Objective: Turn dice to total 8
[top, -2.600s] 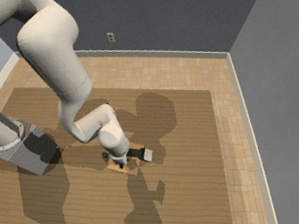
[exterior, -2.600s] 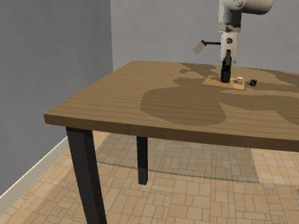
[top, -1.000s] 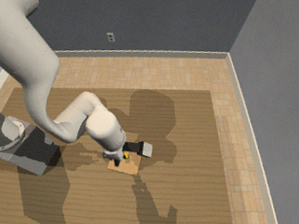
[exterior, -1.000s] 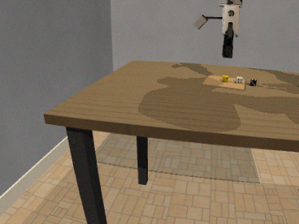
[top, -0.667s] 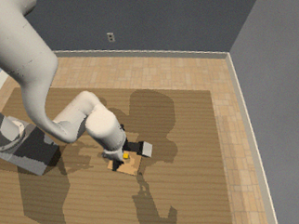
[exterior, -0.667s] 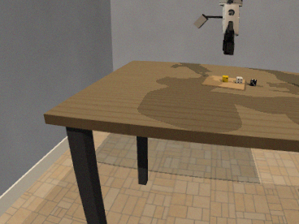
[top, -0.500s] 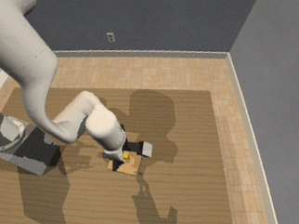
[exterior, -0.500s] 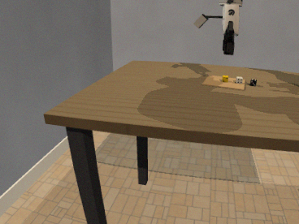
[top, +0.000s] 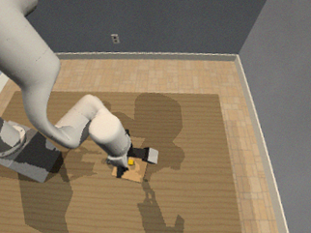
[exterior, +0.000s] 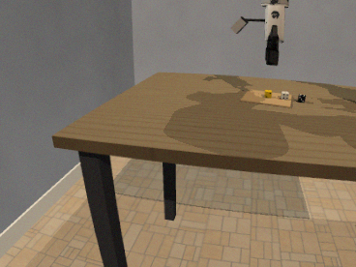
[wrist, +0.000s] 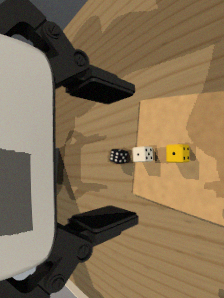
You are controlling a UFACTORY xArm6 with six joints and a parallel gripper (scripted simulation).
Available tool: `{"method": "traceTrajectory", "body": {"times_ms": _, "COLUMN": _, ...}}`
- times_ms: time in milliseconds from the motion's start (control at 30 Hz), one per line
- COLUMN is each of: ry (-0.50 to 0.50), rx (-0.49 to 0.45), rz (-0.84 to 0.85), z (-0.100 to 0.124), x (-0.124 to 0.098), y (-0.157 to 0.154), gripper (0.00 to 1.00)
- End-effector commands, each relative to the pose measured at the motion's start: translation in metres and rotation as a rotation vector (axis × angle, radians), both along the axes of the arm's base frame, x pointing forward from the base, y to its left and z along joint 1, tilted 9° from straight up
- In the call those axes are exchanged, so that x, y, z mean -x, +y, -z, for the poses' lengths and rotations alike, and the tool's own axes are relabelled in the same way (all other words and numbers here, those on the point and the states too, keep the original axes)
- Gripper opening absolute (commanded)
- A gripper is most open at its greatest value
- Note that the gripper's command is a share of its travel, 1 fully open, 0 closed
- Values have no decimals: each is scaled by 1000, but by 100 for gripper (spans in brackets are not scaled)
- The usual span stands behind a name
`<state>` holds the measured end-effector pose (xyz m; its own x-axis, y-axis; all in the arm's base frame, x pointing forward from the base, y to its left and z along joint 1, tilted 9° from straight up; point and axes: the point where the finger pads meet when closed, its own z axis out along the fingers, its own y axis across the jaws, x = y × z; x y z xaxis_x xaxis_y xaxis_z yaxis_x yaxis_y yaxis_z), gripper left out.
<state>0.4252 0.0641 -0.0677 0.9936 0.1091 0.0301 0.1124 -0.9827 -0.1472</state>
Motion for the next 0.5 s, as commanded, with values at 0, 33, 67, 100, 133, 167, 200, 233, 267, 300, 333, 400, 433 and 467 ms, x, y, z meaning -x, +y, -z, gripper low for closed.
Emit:
{"method": "traceTrajectory", "body": {"times_ms": 0, "ry": 3, "rx": -2, "rz": 42, "z": -1, "x": 0, "y": 0, "gripper": 100}}
{"method": "traceTrajectory", "body": {"times_ms": 33, "ry": 6, "rx": -3, "rz": 63, "z": -1, "x": 0, "y": 0, "gripper": 100}}
{"method": "traceTrajectory", "body": {"times_ms": 67, "ry": 10, "rx": -4, "rz": 88, "z": -1, "x": 1, "y": 0, "gripper": 100}}
{"method": "traceTrajectory", "body": {"times_ms": 100, "ry": 14, "rx": -5, "rz": 118, "z": 0, "x": 2, "y": 1, "gripper": 100}}
{"method": "traceTrajectory", "body": {"times_ms": 133, "ry": 20, "rx": -7, "rz": 152, "z": 0, "x": 2, "y": 1, "gripper": 100}}
{"method": "traceTrajectory", "body": {"times_ms": 167, "ry": 26, "rx": -8, "rz": 191, "z": 0, "x": 4, "y": 1, "gripper": 100}}
{"method": "traceTrajectory", "body": {"times_ms": 200, "ry": 33, "rx": -10, "rz": 235, "z": 0, "x": 5, "y": 1, "gripper": 100}}
{"method": "traceTrajectory", "body": {"times_ms": 233, "ry": 40, "rx": -12, "rz": 283, "z": 1, "x": 6, "y": 1, "gripper": 100}}
{"method": "traceTrajectory", "body": {"times_ms": 267, "ry": 40, "rx": -12, "rz": 283, "z": 1, "x": 6, "y": 1, "gripper": 100}}
{"method": "traceTrajectory", "body": {"times_ms": 300, "ry": 40, "rx": -12, "rz": 283, "z": 1, "x": 6, "y": 1, "gripper": 100}}
{"method": "traceTrajectory", "body": {"times_ms": 333, "ry": 48, "rx": -14, "rz": 336, "z": 1, "x": 7, "y": 2, "gripper": 100}}
{"method": "traceTrajectory", "body": {"times_ms": 400, "ry": 63, "rx": -17, "rz": 431, "z": 2, "x": 10, "y": 2, "gripper": 100}}
{"method": "traceTrajectory", "body": {"times_ms": 433, "ry": 68, "rx": -18, "rz": 456, "z": 2, "x": 11, "y": 2, "gripper": 100}}
{"method": "traceTrajectory", "body": {"times_ms": 467, "ry": 73, "rx": -19, "rz": 490, "z": 2, "x": 11, "y": 2, "gripper": 100}}
